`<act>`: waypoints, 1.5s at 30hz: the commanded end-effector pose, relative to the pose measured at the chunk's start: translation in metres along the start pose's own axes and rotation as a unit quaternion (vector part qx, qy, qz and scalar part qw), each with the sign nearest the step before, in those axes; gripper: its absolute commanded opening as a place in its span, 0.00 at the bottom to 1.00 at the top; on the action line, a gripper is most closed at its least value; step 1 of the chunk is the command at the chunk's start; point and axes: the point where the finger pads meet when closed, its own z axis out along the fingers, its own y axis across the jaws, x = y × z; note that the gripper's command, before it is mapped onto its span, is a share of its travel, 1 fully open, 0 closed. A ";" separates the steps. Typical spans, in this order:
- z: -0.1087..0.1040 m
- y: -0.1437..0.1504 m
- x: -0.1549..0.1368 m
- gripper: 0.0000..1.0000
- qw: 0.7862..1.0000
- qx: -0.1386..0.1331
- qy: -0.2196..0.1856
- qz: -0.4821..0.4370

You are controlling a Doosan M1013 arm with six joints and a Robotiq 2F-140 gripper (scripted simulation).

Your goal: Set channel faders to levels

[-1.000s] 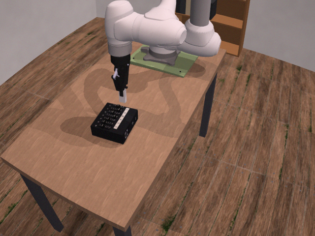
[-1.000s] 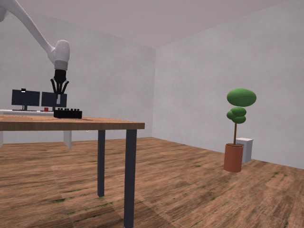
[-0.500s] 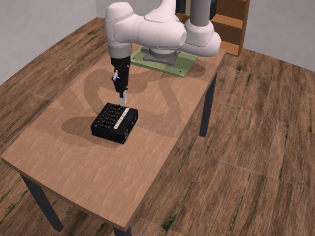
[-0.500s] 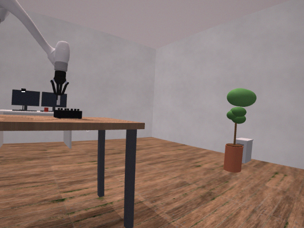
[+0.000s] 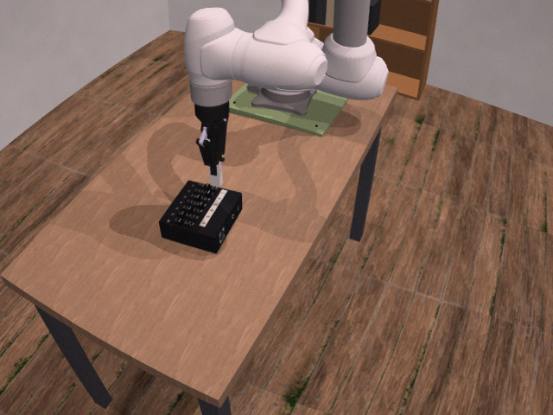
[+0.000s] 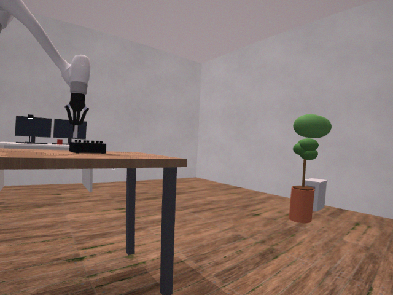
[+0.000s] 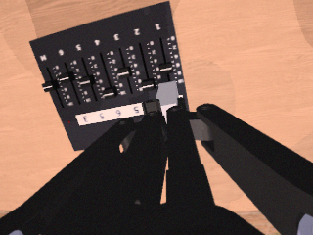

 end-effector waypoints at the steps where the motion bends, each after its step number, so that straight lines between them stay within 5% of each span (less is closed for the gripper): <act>1: 0.001 0.000 0.000 0.00 1.000 0.000 0.000 0.000; 45: 0.006 0.000 0.000 0.00 1.000 0.000 0.000 0.000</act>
